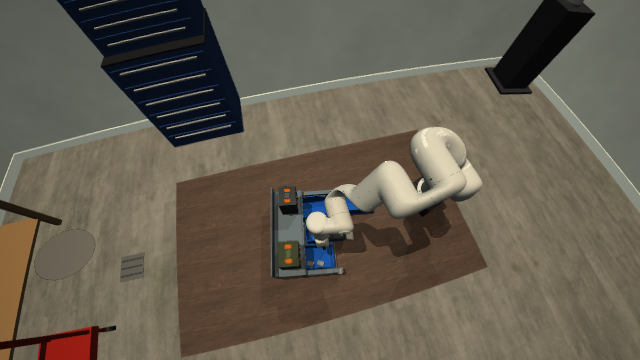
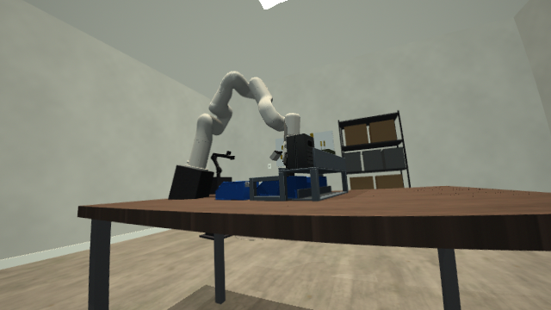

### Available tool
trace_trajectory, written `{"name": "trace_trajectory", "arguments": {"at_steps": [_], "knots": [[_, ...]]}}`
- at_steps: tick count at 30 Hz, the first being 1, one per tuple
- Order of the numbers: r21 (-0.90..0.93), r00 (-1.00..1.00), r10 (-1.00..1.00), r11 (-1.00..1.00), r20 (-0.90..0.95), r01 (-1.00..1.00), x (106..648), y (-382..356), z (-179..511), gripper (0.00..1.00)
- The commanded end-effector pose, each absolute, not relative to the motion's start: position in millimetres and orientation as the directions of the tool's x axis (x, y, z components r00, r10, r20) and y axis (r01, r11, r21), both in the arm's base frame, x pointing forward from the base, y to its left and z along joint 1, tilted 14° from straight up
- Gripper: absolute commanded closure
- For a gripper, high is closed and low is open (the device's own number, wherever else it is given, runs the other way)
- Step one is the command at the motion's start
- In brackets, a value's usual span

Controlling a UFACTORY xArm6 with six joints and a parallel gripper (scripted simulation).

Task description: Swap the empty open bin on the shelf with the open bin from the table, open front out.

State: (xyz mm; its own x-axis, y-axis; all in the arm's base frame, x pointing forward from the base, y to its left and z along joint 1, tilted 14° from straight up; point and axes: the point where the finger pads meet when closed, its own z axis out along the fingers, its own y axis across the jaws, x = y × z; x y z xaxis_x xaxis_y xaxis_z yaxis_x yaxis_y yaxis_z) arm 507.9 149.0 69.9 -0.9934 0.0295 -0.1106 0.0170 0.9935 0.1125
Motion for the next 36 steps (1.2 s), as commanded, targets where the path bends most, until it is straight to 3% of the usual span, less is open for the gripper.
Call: {"name": "trace_trajectory", "arguments": {"at_steps": [1,36], "knots": [[0.114,-0.993,0.03,0.993,-0.115,0.017,508,149,78,0.9],[0.114,-0.993,0.03,0.993,-0.115,0.017,496,143,131,0.9]]}}
